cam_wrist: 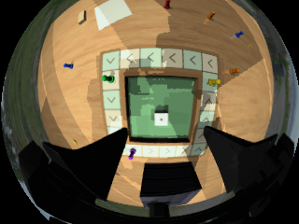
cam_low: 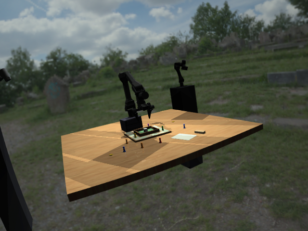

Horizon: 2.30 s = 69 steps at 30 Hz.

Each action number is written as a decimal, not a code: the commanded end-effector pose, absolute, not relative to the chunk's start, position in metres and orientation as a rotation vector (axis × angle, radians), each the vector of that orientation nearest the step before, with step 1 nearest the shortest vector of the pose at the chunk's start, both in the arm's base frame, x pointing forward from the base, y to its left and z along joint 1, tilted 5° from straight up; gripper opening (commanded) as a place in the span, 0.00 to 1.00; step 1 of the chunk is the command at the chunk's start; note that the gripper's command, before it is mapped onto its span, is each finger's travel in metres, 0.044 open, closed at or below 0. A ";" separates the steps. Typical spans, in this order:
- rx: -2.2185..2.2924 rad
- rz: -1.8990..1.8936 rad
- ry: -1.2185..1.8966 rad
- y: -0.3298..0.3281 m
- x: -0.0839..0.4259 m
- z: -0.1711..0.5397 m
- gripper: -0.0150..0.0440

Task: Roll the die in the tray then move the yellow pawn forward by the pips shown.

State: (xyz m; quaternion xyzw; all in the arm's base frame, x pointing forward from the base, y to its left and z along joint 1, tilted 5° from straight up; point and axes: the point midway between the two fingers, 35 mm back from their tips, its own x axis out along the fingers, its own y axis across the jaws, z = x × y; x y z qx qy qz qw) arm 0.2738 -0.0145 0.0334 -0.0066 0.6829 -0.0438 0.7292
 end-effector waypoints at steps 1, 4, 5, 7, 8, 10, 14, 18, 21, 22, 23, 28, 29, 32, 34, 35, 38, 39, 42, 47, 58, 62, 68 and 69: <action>-0.016 -0.096 1.495 -0.014 0.273 0.034 1.00; -0.043 -0.082 1.508 -0.024 0.279 0.032 0.87; -0.064 -0.071 1.518 -0.031 0.282 0.031 0.82; -0.119 -0.038 1.547 -0.052 0.292 0.025 0.73; -0.143 -0.016 1.557 -0.061 0.297 0.024 0.69; -0.198 0.046 1.574 -0.086 0.311 0.019 0.60; -0.299 0.183 1.583 -0.136 0.331 0.010 0.59; -0.305 0.190 1.583 -0.138 0.332 0.009 0.59; -0.305 0.190 1.583 -0.138 0.332 0.009 0.59; -0.305 0.190 1.583 -0.137 0.332 0.009 0.59; -0.305 0.191 1.583 -0.136 0.332 0.009 0.59; -0.305 0.191 1.583 -0.138 0.332 -0.006 0.59; -0.305 0.191 1.583 -0.138 0.332 -0.006 0.59; -0.305 0.191 1.583 -0.138 0.332 -0.006 0.59; -0.305 0.191 1.583 -0.138 0.332 -0.007 0.59; -0.305 0.191 1.583 -0.138 0.332 -0.009 0.59; -0.305 0.190 1.583 -0.138 0.332 -0.014 0.59; -0.305 0.190 1.583 -0.138 0.332 -0.015 0.59; -0.305 0.190 1.583 -0.139 0.333 -0.020 0.59; -0.305 0.190 1.583 -0.140 0.333 -0.029 0.59; -0.305 0.190 1.583 -0.141 0.332 -0.046 0.59; -0.305 0.190 1.583 -0.141 0.332 -0.047 0.55; -0.305 0.190 1.583 -0.141 0.332 -0.047 0.35; -0.305 0.190 1.583 -0.141 0.332 -0.047 0.34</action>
